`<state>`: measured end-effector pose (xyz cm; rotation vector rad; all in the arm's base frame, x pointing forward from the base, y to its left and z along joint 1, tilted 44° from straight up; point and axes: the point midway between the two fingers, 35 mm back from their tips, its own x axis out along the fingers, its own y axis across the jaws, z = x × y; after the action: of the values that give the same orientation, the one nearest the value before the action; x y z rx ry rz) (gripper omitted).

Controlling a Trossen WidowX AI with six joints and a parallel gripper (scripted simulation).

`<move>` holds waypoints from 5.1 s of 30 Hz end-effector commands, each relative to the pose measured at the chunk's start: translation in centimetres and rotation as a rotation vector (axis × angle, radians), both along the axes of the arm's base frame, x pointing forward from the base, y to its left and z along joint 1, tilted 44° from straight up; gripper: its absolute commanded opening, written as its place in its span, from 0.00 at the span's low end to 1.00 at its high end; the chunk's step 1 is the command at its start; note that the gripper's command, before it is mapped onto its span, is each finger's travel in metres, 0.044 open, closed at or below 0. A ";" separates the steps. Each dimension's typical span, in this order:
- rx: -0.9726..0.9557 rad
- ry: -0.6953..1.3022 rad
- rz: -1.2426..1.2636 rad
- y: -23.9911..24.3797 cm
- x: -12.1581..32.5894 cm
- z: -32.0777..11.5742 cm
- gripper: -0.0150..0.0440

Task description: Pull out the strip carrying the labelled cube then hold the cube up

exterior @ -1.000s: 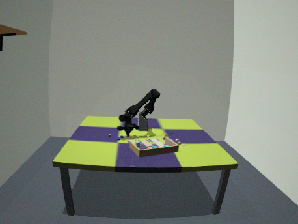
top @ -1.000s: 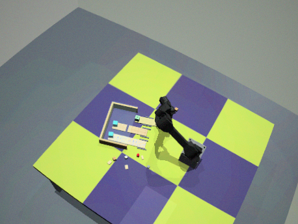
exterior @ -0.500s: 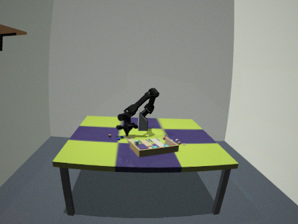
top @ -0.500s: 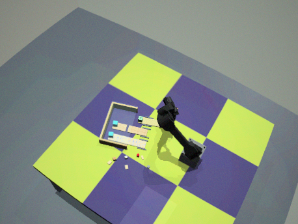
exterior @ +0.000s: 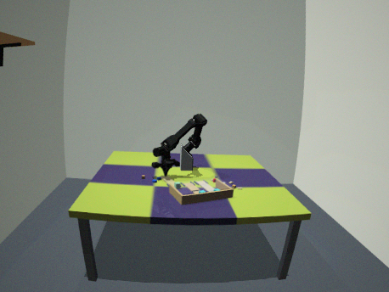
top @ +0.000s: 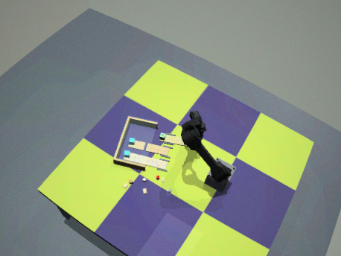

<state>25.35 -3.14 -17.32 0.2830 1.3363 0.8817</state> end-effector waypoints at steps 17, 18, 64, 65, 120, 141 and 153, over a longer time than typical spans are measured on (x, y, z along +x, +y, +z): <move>-0.008 0.032 -0.030 -1.3 4.7 3.7 0.74; -0.008 0.032 -0.030 -1.3 4.9 3.8 0.79; -0.004 0.026 -0.030 2.3 18.7 9.3 1.00; -0.004 0.026 -0.030 2.4 19.0 9.4 1.00; -0.007 0.025 -0.026 6.2 19.3 5.8 0.37; -0.004 0.029 -0.030 3.8 13.9 9.1 0.25; -0.004 0.030 -0.030 3.7 11.3 9.6 0.25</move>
<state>37.77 0.68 -7.82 0.3200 1.3566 0.8534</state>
